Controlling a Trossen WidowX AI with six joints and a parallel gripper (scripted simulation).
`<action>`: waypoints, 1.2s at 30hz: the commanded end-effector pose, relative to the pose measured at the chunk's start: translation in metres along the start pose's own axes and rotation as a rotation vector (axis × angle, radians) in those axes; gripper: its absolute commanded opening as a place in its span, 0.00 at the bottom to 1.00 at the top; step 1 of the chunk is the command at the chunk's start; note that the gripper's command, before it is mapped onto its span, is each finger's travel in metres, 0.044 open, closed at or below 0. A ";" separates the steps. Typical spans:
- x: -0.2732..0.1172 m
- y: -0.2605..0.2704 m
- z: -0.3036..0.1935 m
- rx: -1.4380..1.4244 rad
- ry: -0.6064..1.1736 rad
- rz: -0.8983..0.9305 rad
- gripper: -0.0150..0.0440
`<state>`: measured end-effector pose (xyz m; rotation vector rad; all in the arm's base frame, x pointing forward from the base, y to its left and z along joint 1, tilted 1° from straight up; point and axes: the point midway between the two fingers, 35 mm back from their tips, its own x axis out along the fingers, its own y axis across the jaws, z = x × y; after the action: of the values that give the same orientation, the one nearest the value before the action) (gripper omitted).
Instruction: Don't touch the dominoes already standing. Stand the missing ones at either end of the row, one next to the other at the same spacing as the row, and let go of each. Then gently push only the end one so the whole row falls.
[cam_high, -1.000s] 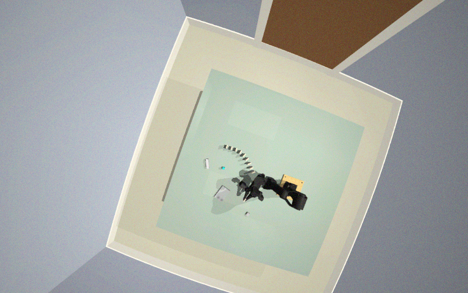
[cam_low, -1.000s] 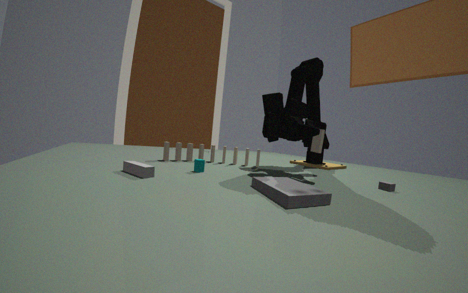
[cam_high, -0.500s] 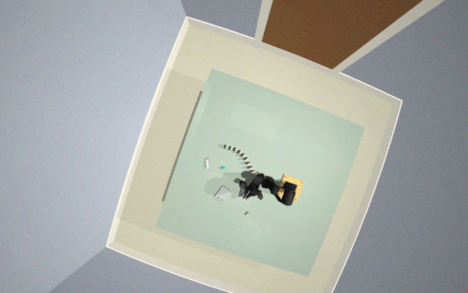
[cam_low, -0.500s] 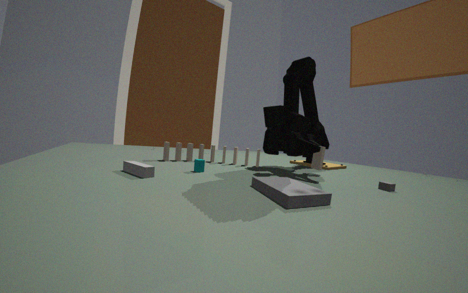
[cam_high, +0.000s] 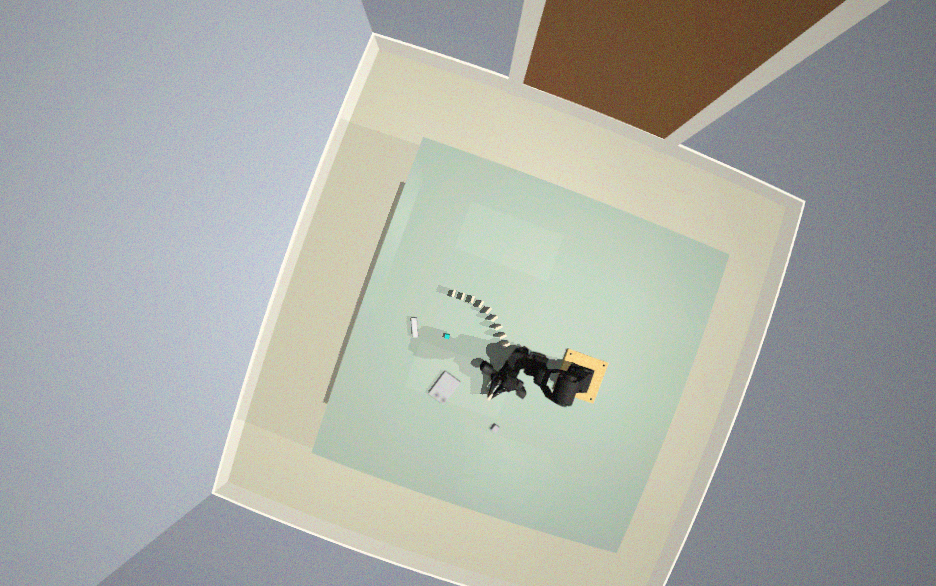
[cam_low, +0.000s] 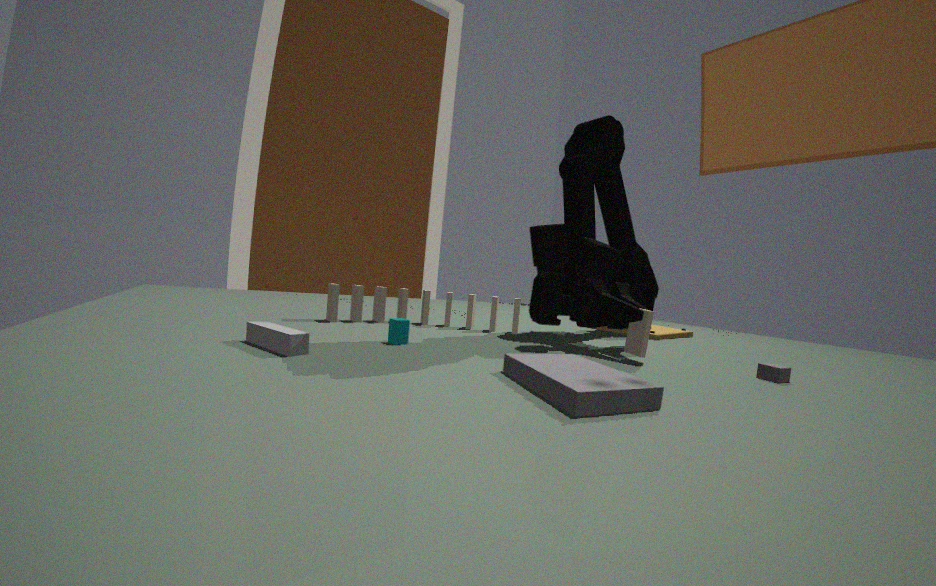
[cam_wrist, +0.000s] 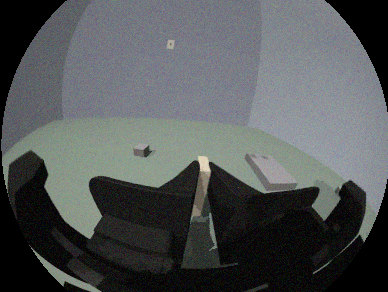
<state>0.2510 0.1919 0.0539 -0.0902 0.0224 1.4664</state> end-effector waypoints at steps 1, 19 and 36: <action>0.000 0.001 -0.002 0.011 0.003 -0.002 0.29; 0.000 0.000 0.003 0.011 0.003 -0.002 1.00; 0.026 -0.039 0.041 0.363 0.123 -0.095 1.00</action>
<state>0.2663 0.2008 0.0931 0.0135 0.1949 1.4186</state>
